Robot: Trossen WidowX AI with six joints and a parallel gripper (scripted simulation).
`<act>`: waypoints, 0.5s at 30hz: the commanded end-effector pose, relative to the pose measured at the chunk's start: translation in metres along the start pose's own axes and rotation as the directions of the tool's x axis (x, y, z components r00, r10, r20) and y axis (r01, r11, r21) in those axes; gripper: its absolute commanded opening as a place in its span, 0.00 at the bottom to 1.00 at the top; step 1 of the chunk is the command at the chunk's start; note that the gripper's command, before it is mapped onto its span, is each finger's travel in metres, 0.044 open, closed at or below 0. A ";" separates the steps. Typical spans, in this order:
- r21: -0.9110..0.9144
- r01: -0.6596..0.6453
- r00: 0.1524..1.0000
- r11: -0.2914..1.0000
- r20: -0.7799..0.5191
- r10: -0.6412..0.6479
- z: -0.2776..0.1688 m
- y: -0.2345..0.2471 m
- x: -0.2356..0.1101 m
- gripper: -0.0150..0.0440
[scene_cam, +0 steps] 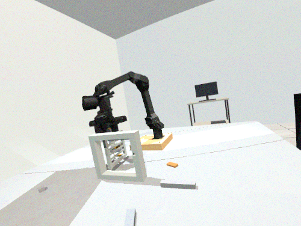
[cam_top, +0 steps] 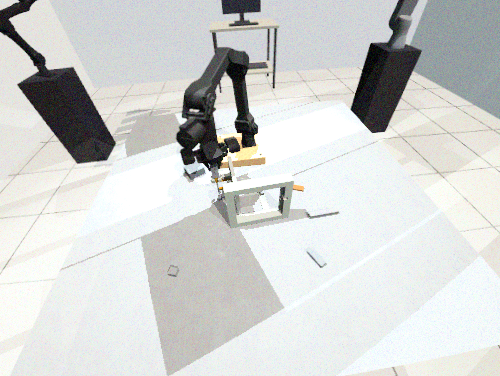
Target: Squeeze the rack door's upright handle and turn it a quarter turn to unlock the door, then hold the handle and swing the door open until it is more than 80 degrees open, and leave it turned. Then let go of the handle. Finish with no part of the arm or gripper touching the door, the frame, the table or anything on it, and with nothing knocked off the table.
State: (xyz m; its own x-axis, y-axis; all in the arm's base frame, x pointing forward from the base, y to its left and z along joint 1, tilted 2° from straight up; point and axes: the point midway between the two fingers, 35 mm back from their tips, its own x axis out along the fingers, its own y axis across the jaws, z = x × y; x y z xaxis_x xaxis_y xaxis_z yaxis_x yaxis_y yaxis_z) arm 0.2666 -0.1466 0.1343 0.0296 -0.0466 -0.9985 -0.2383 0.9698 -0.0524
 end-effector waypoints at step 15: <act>-0.009 -0.004 1.000 1.000 0.000 0.004 0.001 0.000 -0.011 0.74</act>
State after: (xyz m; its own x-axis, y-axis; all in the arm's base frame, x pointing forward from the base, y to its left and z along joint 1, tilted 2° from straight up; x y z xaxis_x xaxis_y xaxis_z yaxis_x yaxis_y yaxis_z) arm 0.2672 -0.1464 0.1428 0.0301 -0.0471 -0.9984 -0.2424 0.9687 -0.0530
